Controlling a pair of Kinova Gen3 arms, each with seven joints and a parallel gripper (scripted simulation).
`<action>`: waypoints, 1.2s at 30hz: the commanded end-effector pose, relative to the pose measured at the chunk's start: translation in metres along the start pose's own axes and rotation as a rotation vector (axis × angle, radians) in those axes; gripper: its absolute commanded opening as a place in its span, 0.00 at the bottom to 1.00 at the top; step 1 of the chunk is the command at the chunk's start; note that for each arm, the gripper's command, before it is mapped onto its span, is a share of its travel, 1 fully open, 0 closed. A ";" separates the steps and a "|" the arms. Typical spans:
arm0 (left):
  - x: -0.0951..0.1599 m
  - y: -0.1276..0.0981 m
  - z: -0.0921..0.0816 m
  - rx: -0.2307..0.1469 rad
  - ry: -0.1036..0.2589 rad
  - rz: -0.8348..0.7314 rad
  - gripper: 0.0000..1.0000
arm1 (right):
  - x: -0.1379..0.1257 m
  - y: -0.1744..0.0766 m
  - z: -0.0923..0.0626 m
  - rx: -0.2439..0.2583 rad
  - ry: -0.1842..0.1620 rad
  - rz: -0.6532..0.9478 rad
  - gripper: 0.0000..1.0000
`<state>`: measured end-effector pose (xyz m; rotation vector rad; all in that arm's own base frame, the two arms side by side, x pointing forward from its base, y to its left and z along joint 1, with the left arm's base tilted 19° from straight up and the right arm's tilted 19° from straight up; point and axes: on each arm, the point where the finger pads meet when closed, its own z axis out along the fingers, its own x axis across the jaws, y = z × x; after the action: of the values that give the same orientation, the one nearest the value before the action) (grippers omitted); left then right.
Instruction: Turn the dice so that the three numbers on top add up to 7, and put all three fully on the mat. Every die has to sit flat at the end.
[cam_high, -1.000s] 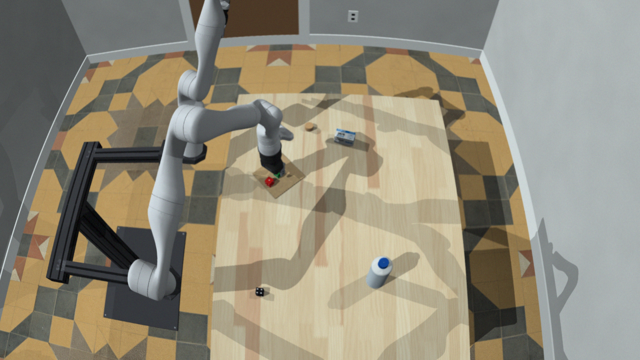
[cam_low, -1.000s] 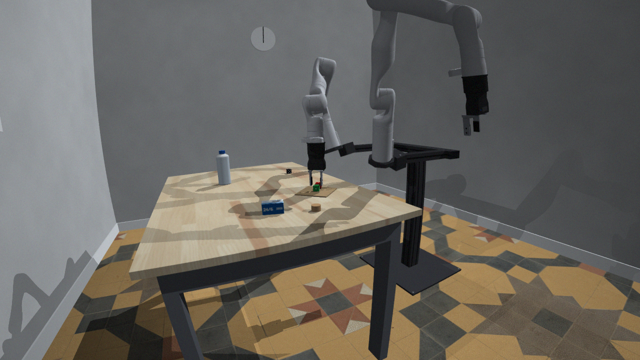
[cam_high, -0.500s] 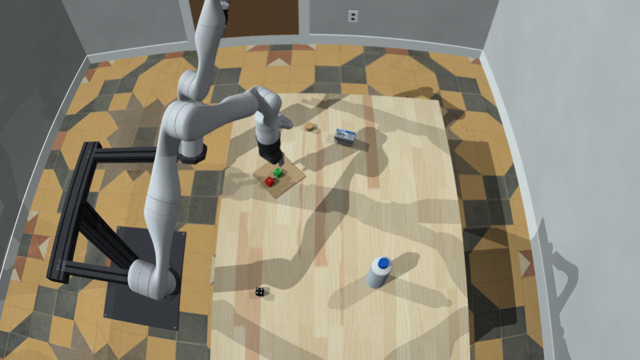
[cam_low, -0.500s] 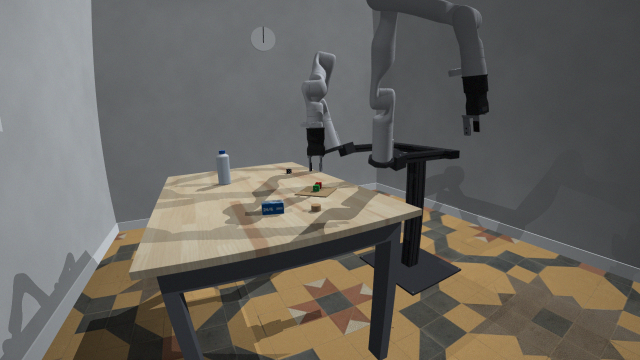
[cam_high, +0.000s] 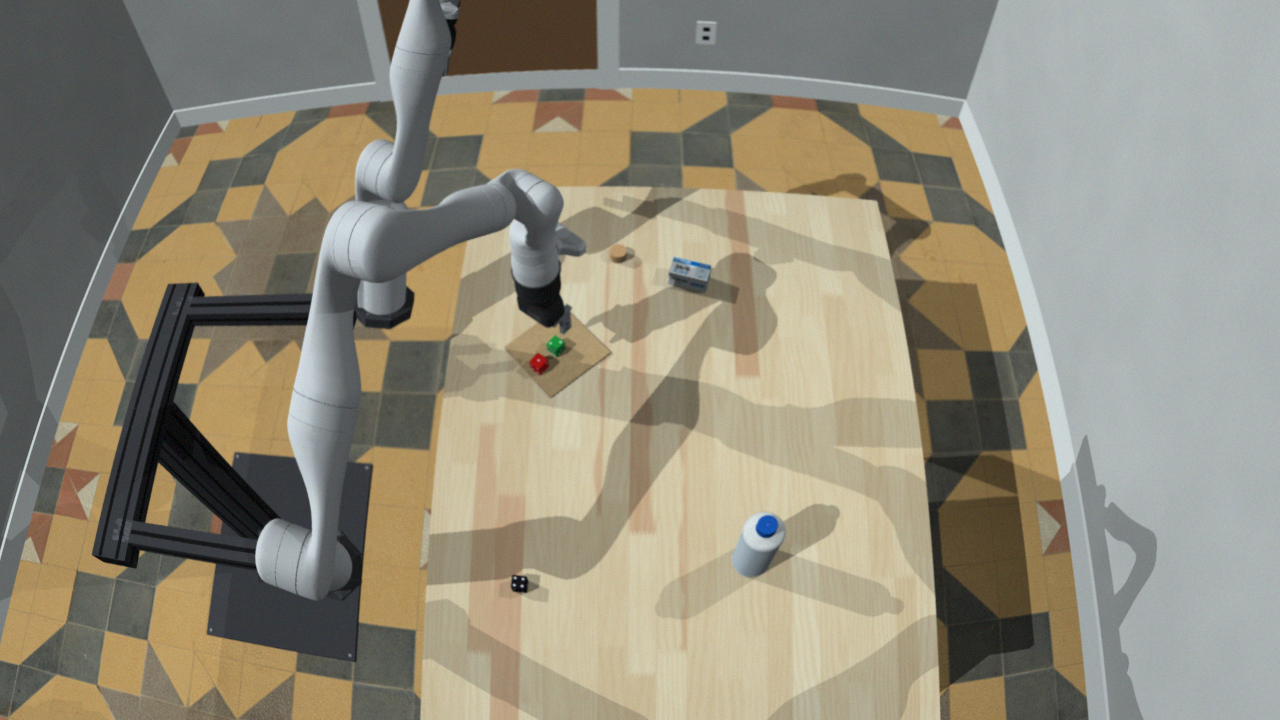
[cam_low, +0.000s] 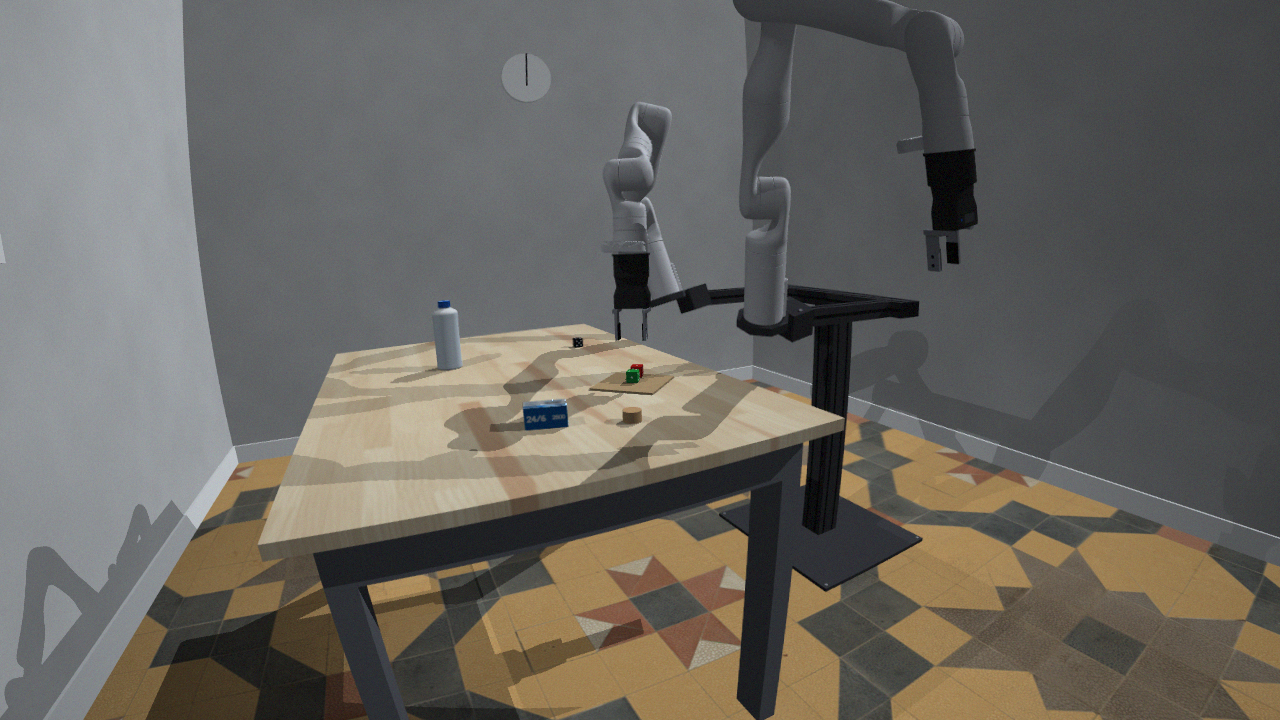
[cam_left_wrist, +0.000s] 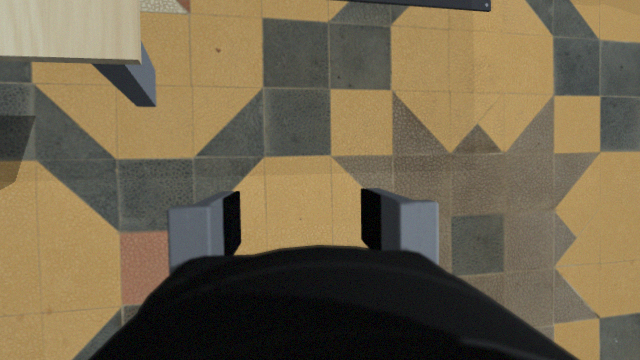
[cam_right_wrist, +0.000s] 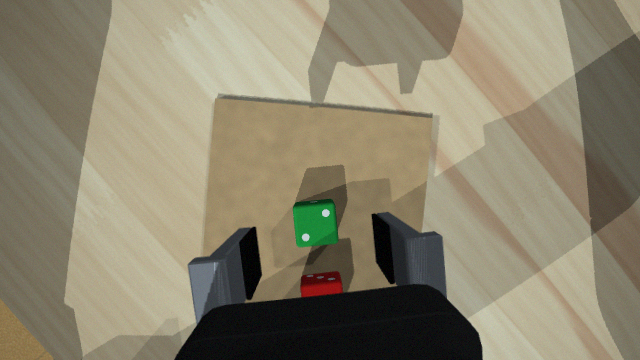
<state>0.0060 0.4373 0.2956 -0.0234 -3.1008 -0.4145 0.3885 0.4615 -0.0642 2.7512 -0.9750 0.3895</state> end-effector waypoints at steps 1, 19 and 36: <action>0.000 0.000 -0.001 -0.002 0.000 0.000 1.00 | 0.000 -0.001 -0.001 0.002 -0.001 0.000 1.00; 0.000 0.000 -0.001 -0.002 0.000 0.000 1.00 | 0.009 0.002 -0.001 0.003 0.004 -0.004 1.00; 0.000 0.000 -0.001 -0.002 0.000 0.000 1.00 | 0.136 0.064 0.008 0.000 0.072 -0.096 1.00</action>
<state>0.0060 0.4373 0.2956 -0.0234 -3.1008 -0.4145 0.4418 0.3570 -0.0323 2.7409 -0.8581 0.4551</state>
